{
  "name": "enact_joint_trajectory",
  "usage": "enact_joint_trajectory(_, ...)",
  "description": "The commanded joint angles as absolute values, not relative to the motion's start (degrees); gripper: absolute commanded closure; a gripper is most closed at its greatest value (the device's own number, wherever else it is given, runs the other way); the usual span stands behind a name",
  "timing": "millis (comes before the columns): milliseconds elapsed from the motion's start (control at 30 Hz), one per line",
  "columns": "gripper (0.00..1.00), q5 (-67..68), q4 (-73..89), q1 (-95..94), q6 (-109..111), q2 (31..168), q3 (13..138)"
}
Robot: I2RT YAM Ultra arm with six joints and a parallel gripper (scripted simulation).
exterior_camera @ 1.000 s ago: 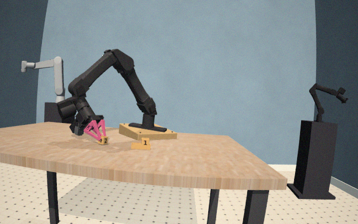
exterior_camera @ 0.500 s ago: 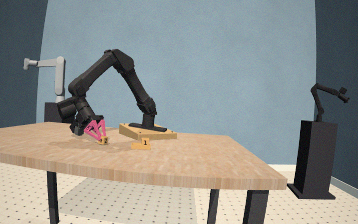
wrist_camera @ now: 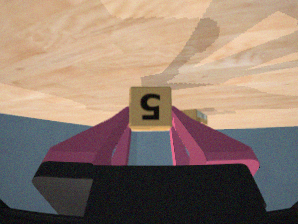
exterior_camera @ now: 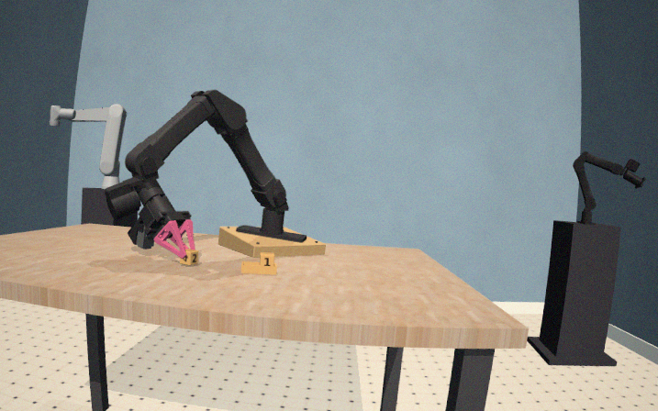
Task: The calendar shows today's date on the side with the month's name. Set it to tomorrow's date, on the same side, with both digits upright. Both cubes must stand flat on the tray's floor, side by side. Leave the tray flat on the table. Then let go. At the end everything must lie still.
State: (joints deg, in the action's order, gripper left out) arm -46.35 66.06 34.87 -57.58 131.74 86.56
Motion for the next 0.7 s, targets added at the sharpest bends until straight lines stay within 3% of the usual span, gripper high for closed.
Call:
enact_joint_trajectory(0, 0.74, -46.94, 65.95, 34.51, -57.83, 132.24, 86.25)
enact_joint_trajectory(667, 0.74, -46.92, 65.65, 34.44, -57.87, 132.59, 85.61)
